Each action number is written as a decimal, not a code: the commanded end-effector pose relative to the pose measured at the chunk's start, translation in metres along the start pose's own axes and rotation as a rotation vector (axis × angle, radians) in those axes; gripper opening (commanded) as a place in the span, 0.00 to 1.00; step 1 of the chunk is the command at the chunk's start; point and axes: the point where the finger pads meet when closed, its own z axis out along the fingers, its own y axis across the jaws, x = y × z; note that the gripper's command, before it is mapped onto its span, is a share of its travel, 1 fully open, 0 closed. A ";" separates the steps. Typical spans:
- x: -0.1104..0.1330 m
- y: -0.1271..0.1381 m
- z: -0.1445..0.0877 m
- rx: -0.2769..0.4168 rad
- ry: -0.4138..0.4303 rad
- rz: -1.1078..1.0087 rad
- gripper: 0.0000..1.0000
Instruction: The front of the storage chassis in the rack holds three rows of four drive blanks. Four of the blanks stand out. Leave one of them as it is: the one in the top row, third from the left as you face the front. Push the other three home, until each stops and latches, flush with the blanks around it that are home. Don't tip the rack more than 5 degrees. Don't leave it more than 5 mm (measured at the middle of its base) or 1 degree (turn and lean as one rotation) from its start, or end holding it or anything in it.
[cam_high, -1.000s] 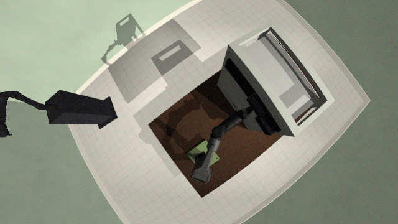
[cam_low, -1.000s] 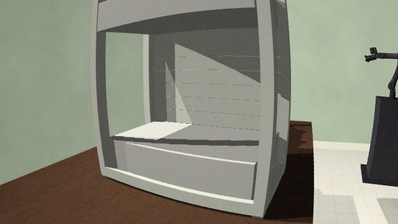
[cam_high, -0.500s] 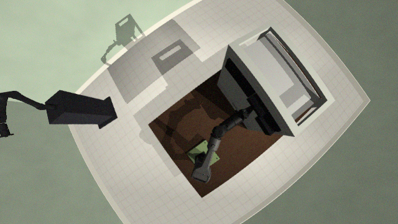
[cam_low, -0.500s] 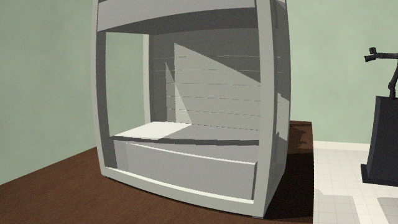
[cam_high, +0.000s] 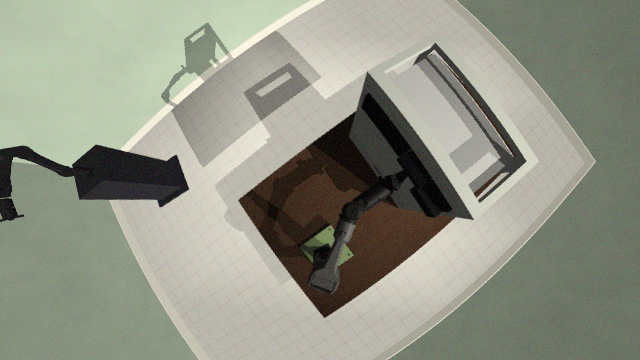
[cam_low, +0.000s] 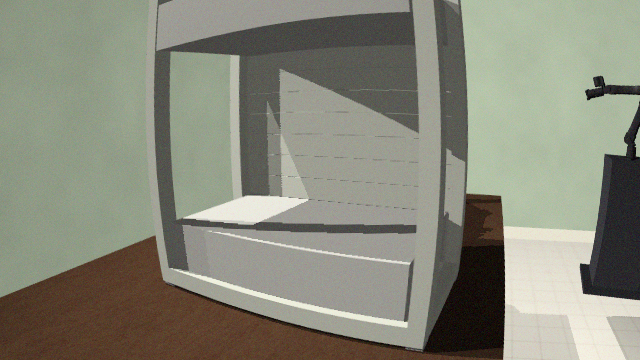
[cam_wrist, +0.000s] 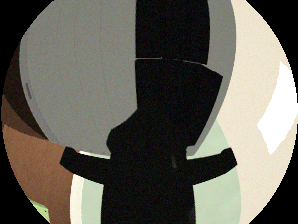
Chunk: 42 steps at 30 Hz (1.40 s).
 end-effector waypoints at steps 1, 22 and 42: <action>0.000 0.002 0.003 -0.004 0.002 -0.001 0.00; 0.000 0.003 0.006 -0.004 0.002 -0.001 0.00; 0.000 0.003 0.009 -0.004 0.002 -0.001 0.00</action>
